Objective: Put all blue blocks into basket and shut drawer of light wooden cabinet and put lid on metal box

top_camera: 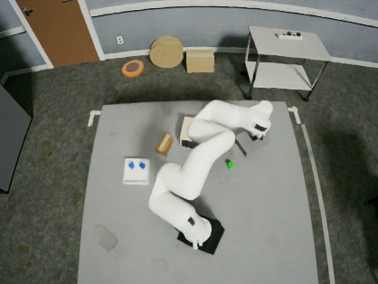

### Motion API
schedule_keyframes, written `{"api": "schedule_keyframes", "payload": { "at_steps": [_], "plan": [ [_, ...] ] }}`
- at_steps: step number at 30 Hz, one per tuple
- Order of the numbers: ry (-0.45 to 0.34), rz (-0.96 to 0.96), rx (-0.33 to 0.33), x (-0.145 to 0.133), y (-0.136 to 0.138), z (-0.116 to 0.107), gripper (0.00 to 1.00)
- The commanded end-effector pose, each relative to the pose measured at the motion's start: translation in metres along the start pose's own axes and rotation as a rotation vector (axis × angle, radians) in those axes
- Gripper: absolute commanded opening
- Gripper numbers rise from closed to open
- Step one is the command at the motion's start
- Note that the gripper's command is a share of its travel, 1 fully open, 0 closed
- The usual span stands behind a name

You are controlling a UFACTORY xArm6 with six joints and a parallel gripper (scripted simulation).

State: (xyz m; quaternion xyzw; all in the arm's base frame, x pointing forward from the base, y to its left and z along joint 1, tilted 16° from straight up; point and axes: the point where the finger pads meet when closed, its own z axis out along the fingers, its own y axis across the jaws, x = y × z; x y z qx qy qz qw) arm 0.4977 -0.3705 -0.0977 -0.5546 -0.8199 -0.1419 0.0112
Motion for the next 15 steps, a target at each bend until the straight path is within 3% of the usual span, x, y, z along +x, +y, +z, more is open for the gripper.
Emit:
{"api": "schedule_keyframes", "payload": {
  "at_steps": [1,6,7,15],
  "plan": [
    [-0.005,-0.001,-0.002,-0.0018,0.0011,-0.0027,0.00],
    [-0.005,-0.001,-0.002,-0.0018,0.0011,-0.0027,0.00],
    [-0.005,-0.001,-0.002,-0.0018,0.0011,-0.0027,1.00],
    [-0.005,-0.001,-0.002,-0.0018,0.0011,-0.0027,1.00]
  ]
}}
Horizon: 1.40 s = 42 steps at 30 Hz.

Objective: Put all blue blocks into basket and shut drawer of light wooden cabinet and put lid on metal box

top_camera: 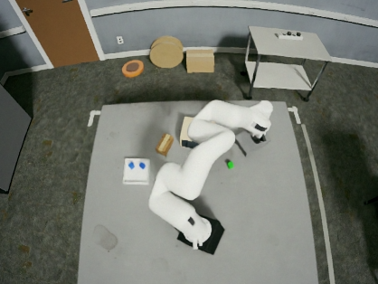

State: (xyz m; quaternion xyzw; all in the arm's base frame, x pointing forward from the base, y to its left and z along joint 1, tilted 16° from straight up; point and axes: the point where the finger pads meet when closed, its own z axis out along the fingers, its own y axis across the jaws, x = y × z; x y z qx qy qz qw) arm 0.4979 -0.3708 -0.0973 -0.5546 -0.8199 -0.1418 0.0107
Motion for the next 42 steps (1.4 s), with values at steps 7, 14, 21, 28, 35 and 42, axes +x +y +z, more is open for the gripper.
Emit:
{"api": "schedule_keyframes", "payload": {
  "at_steps": [7,14,21,28,35,42],
  "plan": [
    [-0.004,-0.001,-0.002,-0.001,0.001,-0.002,1.00],
    [-0.004,-0.001,-0.002,-0.001,0.001,-0.002,1.00],
    [-0.004,-0.001,-0.002,-0.001,0.001,-0.002,1.00],
    [-0.004,-0.001,-0.002,-0.001,0.001,-0.002,1.00],
    [-0.004,-0.001,-0.002,-0.001,0.001,-0.004,1.00],
    [-0.004,-0.001,-0.002,-0.001,0.001,-0.012,1.00]
  ]
}}
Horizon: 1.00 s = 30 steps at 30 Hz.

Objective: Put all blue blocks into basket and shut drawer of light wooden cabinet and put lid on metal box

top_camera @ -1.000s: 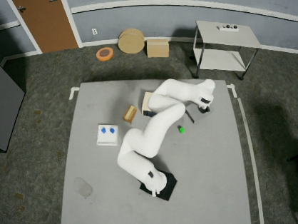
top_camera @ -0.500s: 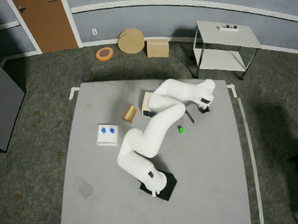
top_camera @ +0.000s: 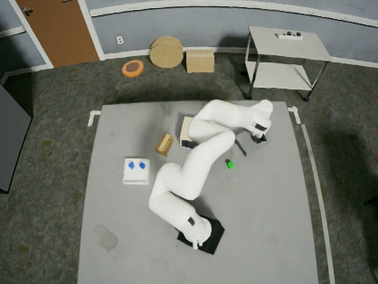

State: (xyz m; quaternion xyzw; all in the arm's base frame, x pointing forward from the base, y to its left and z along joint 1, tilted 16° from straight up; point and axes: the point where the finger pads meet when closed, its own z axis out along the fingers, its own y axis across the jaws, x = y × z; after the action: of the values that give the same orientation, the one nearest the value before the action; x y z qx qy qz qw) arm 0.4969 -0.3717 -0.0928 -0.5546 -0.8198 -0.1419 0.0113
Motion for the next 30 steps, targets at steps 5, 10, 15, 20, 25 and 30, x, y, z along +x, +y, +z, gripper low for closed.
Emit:
{"api": "schedule_keyframes", "payload": {
  "at_steps": [5,10,15,20,25,30],
  "plan": [
    [-0.005,-0.001,-0.002,-0.002,0.001,-0.019,1.00],
    [-0.005,-0.001,-0.002,-0.002,0.001,-0.027,1.00],
    [-0.005,-0.001,-0.002,-0.002,0.001,-0.043,1.00],
    [-0.005,-0.001,-0.002,-0.001,0.001,-0.061,1.00],
    [-0.005,-0.001,-0.002,-0.001,0.001,-0.071,1.00],
    [-0.005,-0.001,-0.002,-0.001,0.001,-0.088,1.00]
  ]
}}
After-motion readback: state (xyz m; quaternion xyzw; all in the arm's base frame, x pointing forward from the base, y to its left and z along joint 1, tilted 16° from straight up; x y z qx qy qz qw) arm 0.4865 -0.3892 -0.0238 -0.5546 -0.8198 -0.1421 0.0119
